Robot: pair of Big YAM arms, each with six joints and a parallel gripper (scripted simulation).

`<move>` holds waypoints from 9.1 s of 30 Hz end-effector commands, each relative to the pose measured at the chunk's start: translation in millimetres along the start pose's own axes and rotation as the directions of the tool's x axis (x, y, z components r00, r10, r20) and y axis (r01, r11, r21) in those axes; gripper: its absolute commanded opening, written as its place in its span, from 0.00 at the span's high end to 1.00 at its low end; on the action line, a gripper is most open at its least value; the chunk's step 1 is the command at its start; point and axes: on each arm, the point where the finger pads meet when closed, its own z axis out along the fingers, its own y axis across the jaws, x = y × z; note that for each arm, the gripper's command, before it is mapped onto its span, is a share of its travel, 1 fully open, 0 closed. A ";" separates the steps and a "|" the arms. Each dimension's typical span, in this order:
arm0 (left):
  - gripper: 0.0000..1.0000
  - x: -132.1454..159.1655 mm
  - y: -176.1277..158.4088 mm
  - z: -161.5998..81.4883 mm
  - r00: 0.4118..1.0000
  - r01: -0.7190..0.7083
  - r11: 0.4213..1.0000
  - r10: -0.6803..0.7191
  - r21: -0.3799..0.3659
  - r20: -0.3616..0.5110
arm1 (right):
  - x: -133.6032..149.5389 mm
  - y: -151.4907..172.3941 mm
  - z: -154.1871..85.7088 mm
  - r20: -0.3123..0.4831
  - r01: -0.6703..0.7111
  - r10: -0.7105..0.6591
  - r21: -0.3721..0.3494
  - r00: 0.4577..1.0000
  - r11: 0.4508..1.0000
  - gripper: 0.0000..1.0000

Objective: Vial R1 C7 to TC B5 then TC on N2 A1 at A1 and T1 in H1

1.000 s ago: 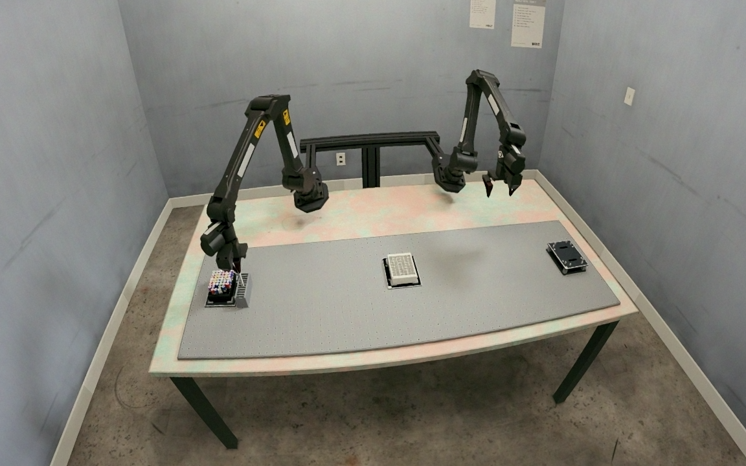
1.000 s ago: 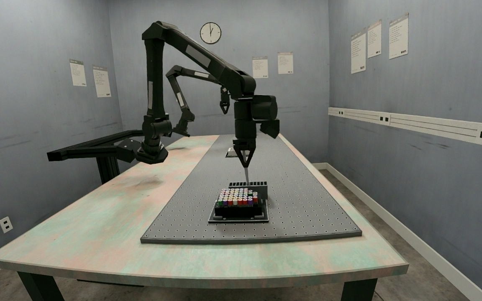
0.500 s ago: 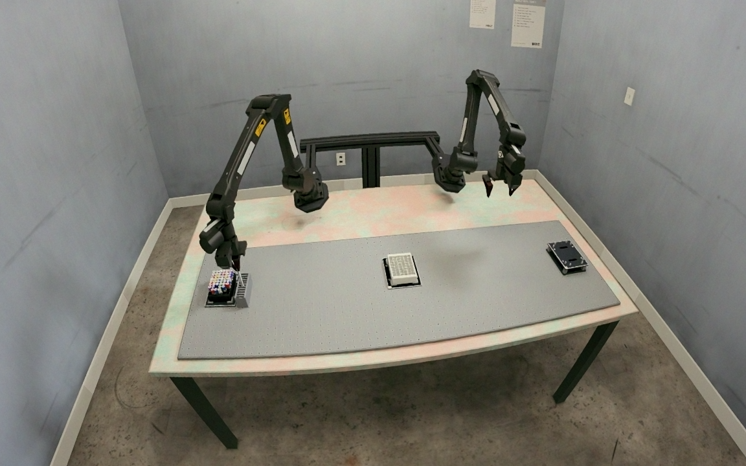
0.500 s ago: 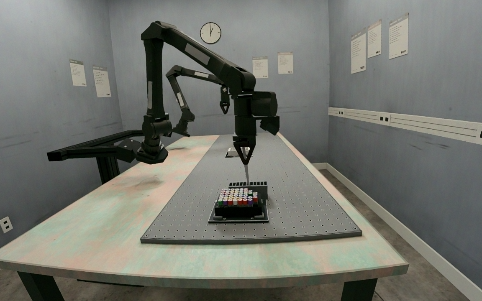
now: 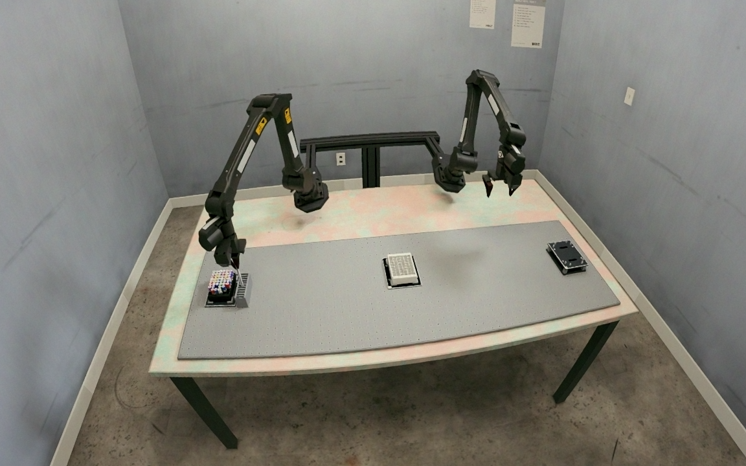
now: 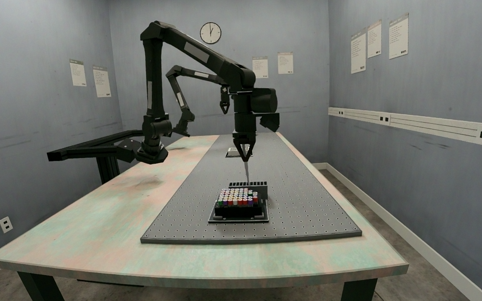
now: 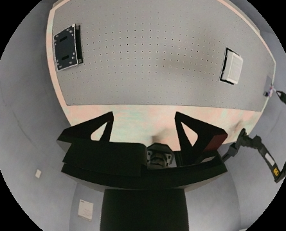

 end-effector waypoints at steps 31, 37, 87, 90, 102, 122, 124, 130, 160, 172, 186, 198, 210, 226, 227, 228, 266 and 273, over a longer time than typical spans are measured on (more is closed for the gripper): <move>0.00 -10.0 3.6 -12.5 0.999 -0.004 1.000 0.004 0.003 0.038 | -22.1 -9.5 -54.6 0.074 0.001 -0.003 0.033 0.997 0.999 0.93; 0.00 -10.0 3.6 -12.5 0.999 -0.004 1.000 0.004 0.003 0.038 | -22.0 -9.1 -58.9 0.075 0.001 -0.003 0.033 0.997 0.999 0.93; 0.00 -10.0 3.6 -12.5 0.999 -0.004 1.000 0.004 0.003 0.038 | -16.9 -5.6 -48.4 0.061 0.002 -0.003 0.025 0.998 1.000 0.93; 0.00 -10.0 3.6 -12.5 0.999 -0.004 1.000 0.004 0.003 0.038 | -15.2 -4.7 -45.4 0.054 0.002 -0.003 0.022 0.999 1.000 0.93; 0.00 -10.0 3.6 -12.5 0.999 -0.004 1.000 0.004 0.003 0.038 | -9.9 -1.9 -35.3 0.034 0.003 -0.003 0.012 0.999 1.000 0.93; 0.00 -10.0 3.6 -12.5 0.999 -0.004 1.000 0.004 0.003 0.038 | -13.0 -6.9 -41.4 0.042 -0.001 0.000 0.020 0.999 1.000 0.93; 0.00 -10.0 3.6 -12.5 0.999 -0.004 1.000 0.004 0.003 0.038 | -13.0 -6.9 -41.4 0.042 -0.001 0.000 0.020 0.999 1.000 0.93; 0.00 -10.0 3.6 -12.5 0.999 -0.004 1.000 0.004 0.003 0.038 | -20.4 -25.6 -44.0 0.023 0.081 -0.081 0.022 0.996 0.997 0.93; 0.00 -10.0 3.6 -12.5 0.999 -0.004 1.000 0.004 0.003 0.038 | -31.1 -96.5 -76.7 -0.042 0.715 -0.714 0.056 0.699 0.696 0.93; 0.00 -10.0 3.6 -12.5 0.999 -0.004 1.000 0.004 0.003 0.038 | -21.2 -86.7 -60.3 -0.058 0.720 -0.717 0.040 0.694 0.693 0.93; 0.00 -10.0 3.6 -12.5 0.999 -0.004 1.000 0.004 0.003 0.038 | -24.0 -85.7 -62.8 -0.048 0.719 -0.717 0.042 0.695 0.694 0.93; 0.00 -10.0 3.6 -12.5 0.999 -0.004 1.000 0.004 0.003 0.038 | -23.3 -85.1 -63.3 -0.048 0.719 -0.718 0.038 0.695 0.694 0.93; 0.00 -10.0 3.6 -12.5 0.999 -0.004 1.000 0.004 0.003 0.038 | -22.7 -84.6 -64.3 -0.048 0.719 -0.718 0.033 0.695 0.694 0.93; 0.00 -10.0 3.6 -12.5 0.999 -0.004 1.000 0.004 0.003 0.038 | -21.6 -83.7 -63.4 -0.049 0.719 -0.718 0.028 0.695 0.694 0.93; 0.00 -10.0 3.6 -12.5 0.999 -0.004 1.000 0.004 0.003 0.038 | -19.7 -82.4 -60.5 -0.050 0.719 -0.718 0.022 0.694 0.694 0.92; 0.00 -10.0 3.6 -12.5 0.999 -0.004 1.000 0.004 0.003 0.038 | -17.5 -80.8 -57.6 -0.051 0.719 -0.718 0.015 0.694 0.694 0.93; 0.00 -10.0 3.6 -12.5 0.999 -0.004 1.000 0.004 0.003 0.038 | -21.2 -84.5 -35.6 -0.055 0.717 -0.715 0.013 0.697 0.697 0.91; 0.00 -10.0 3.6 -12.5 0.999 -0.004 1.000 0.004 0.003 0.038 | -21.7 -85.1 -27.9 -0.057 0.716 -0.715 0.003 0.697 0.698 0.90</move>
